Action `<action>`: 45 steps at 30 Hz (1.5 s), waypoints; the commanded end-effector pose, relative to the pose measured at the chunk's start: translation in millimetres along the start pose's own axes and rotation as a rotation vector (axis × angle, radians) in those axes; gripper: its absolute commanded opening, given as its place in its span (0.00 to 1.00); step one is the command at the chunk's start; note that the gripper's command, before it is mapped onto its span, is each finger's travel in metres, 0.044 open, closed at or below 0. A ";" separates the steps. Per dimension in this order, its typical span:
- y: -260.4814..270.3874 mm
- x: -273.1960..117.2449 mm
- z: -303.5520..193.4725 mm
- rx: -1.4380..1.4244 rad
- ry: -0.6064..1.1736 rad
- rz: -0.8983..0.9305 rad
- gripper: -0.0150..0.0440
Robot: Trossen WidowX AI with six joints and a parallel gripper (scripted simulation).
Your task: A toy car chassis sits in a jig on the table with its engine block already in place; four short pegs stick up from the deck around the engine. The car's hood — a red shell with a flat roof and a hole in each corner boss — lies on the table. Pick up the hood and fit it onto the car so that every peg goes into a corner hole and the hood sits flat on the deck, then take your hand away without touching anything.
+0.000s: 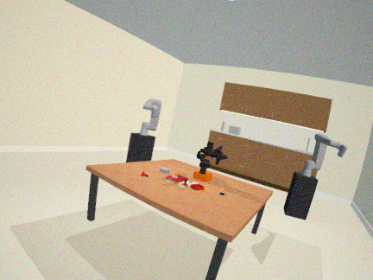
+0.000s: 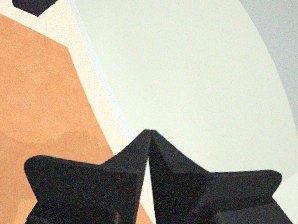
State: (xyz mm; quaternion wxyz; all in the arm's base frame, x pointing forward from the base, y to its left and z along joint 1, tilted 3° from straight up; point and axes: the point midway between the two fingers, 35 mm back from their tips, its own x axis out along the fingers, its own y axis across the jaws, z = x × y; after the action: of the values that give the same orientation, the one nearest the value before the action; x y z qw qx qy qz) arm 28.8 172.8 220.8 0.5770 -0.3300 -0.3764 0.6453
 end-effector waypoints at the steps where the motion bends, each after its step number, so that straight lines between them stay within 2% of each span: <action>1: 0.0 0.0 0.0 0.000 0.000 0.000 0.25; 2: 0.0 0.0 0.0 0.000 0.000 0.000 0.25; 5: -8.7 1.8 -14.5 0.119 0.075 -0.030 0.39; 12: -35.8 -0.6 -91.3 0.656 0.430 -0.221 0.70; 19: -39.9 -20.8 -168.6 1.096 0.783 -0.508 1.00; 26: -28.4 -55.1 -232.7 1.370 1.112 -0.911 1.00; 33: -11.9 -94.9 -276.2 1.405 1.359 -1.416 1.00; 37: -3.6 -115.9 -291.4 1.302 1.429 -1.719 1.00; 41: 1.1 -133.0 -300.0 1.120 1.424 -1.993 1.00; 45: 1.6 -135.5 -300.9 1.082 1.415 -2.037 1.00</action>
State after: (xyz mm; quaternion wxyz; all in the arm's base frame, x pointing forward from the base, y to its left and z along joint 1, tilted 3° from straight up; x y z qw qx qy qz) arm 300.9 71.2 67.1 0.9208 0.0955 0.2445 -0.2886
